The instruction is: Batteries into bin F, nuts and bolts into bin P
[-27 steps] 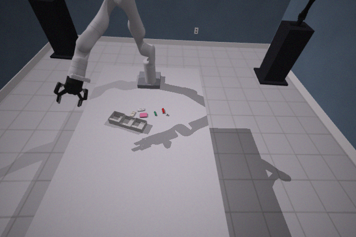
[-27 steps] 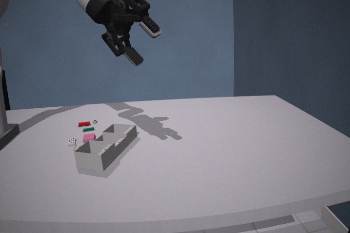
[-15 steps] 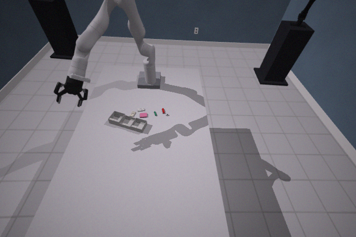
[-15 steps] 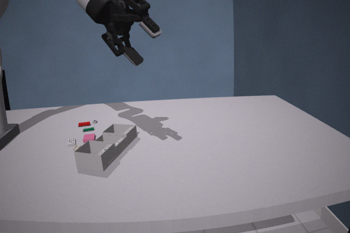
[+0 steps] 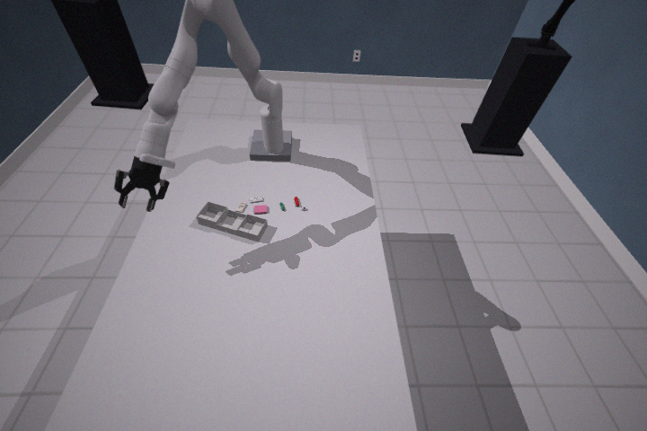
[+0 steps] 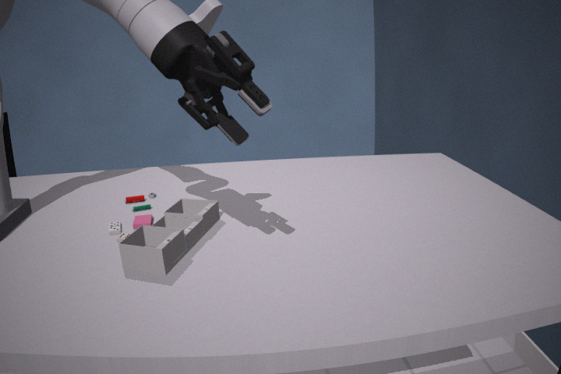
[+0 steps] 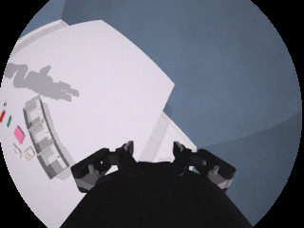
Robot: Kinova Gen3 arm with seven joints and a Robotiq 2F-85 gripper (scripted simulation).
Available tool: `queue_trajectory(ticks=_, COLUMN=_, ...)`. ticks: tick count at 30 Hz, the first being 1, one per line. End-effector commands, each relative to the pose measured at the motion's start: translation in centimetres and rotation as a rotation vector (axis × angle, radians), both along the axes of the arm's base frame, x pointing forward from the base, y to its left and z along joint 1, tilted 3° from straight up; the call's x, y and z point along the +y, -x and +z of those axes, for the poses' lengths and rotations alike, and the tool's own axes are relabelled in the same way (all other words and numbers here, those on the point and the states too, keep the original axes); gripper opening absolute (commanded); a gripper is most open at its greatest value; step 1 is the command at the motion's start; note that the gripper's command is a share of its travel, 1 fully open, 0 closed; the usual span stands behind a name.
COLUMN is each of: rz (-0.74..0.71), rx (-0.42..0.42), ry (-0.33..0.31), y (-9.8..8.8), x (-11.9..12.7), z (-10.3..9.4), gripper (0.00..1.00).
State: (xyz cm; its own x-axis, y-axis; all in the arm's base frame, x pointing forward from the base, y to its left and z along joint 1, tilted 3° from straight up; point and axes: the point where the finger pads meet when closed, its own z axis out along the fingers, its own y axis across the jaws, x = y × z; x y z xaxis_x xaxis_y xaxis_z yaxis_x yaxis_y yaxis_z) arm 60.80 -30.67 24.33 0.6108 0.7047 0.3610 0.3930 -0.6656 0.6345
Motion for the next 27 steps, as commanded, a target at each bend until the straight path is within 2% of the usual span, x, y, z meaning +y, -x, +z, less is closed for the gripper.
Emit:
queue_trajectory(ticks=1, rz=-0.025, rx=0.008, ry=-0.015, y=1.1, x=-1.8, z=-3.1, gripper=0.09)
queue_trajectory(ticks=7, rz=0.02, rx=0.021, ry=0.003, y=1.6, x=-1.1, z=-3.1, gripper=0.09)
queue_trajectory(ticks=12, rz=0.237, rx=0.076, ry=0.07, y=0.7, x=3.0, z=-2.8, gripper=0.09)
queue_trajectory(ticks=15, rz=0.237, rx=0.076, ry=0.07, y=0.3, x=5.4, z=-2.7, gripper=0.09)
queue_trajectory(ticks=18, rz=0.237, rx=0.076, ry=0.07, y=0.2, x=5.6, z=-2.6, gripper=0.09)
queue_trajectory(ticks=22, rz=0.421, rx=0.123, ry=0.133, y=0.4, x=8.9, z=-2.7, gripper=0.09)
queue_trajectory(ticks=24, rz=0.421, rx=0.123, ry=0.133, y=0.4, x=8.9, z=-2.7, gripper=0.09)
queue_trajectory(ticks=27, rz=0.435, rx=0.126, ry=0.138, y=0.6, x=10.7, z=-2.7, gripper=0.09)
